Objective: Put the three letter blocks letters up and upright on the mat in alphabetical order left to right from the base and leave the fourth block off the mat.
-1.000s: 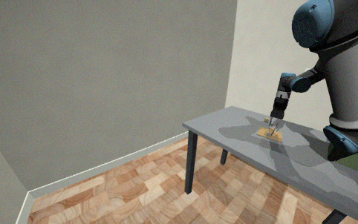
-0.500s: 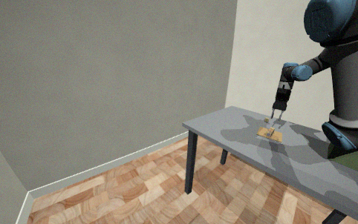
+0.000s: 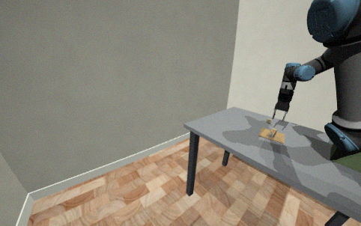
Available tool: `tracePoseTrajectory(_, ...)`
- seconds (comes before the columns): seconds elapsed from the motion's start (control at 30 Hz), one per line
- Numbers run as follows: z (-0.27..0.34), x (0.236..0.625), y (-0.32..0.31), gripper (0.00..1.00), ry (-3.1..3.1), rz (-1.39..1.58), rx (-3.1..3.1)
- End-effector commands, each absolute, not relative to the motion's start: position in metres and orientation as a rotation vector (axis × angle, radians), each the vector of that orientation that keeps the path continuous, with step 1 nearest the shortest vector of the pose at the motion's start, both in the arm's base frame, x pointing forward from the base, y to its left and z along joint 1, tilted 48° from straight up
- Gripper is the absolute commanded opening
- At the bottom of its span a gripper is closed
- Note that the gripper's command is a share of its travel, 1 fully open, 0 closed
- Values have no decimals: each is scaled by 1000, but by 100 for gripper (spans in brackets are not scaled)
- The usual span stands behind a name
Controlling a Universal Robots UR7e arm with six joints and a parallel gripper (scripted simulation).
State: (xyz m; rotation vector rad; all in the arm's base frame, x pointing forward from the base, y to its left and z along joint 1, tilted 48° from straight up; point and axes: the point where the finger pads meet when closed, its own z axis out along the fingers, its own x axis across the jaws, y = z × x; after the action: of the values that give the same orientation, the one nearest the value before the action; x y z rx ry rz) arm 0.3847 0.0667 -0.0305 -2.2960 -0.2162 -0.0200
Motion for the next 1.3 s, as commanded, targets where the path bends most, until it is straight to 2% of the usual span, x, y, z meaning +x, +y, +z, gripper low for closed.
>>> tracePoseTrajectory(0.0, -30, 385, 66, 100, -216, -21, -2297)
tracePoseTrajectory(0.5, -24, 386, 59, 100, -216, -21, -2297)
tracePoseTrajectory(0.97, 21, 389, 10, 100, -216, -21, -2297)
tracePoseTrajectory(1.27, 28, 390, 2, 100, -216, -21, -2297)
